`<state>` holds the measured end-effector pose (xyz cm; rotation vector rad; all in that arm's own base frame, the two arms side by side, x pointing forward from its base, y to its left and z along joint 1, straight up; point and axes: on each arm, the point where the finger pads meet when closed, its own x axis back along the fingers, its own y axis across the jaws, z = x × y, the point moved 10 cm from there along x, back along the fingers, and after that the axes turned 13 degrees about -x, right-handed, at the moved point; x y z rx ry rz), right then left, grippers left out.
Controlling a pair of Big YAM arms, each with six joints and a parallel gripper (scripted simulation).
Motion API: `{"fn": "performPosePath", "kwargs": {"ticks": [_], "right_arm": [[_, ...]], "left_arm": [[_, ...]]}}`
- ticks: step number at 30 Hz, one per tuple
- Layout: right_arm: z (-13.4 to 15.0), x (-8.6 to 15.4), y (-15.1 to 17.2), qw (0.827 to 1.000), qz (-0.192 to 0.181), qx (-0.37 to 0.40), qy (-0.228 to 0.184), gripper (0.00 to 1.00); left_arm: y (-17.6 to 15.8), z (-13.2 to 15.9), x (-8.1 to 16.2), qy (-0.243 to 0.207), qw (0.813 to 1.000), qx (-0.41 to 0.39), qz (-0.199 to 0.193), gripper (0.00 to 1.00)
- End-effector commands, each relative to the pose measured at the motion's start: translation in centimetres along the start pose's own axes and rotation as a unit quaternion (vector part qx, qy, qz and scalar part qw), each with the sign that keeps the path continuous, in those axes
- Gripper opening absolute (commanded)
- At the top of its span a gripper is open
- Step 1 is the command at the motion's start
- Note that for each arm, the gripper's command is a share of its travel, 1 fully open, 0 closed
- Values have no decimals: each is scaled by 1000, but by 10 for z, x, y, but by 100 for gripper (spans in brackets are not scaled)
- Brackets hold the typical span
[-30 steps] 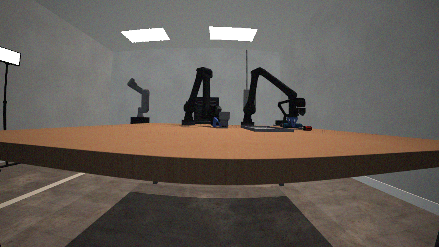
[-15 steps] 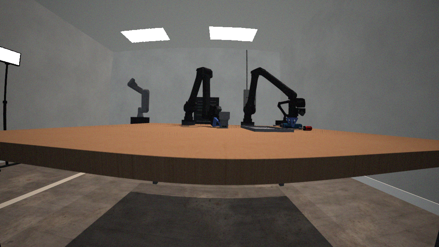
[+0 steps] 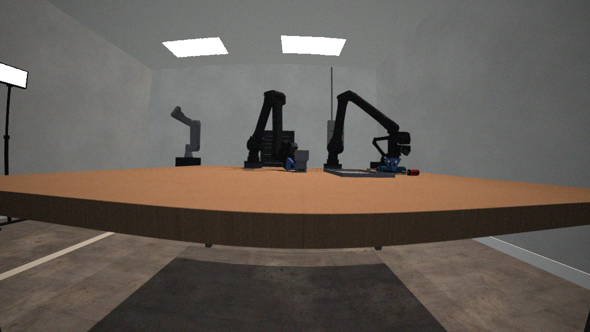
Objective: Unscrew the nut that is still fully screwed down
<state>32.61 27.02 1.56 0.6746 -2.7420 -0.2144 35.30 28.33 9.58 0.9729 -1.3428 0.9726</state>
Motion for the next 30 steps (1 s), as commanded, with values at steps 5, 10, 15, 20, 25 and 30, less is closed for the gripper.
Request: {"fn": "performPosePath", "kwargs": {"ticks": [5, 10, 15, 20, 25, 30], "right_arm": [[13, 0, -3, 1000, 6, 8, 19, 59], [13, 0, -3, 1000, 6, 8, 19, 59], [13, 0, -3, 1000, 6, 8, 19, 59], [13, 0, -3, 1000, 6, 8, 19, 59], [13, 0, -3, 1000, 6, 8, 19, 59], [13, 0, -3, 1000, 6, 8, 19, 59]], "left_arm": [[-8, 1, 4, -9, 1000, -13, 7, 57], [-8, 1, 4, -9, 1000, -13, 7, 57], [-8, 1, 4, -9, 1000, -13, 7, 57], [-8, 1, 4, -9, 1000, -13, 7, 57], [-8, 1, 4, -9, 1000, -13, 7, 65], [-8, 1, 4, -9, 1000, -13, 7, 65]]}}
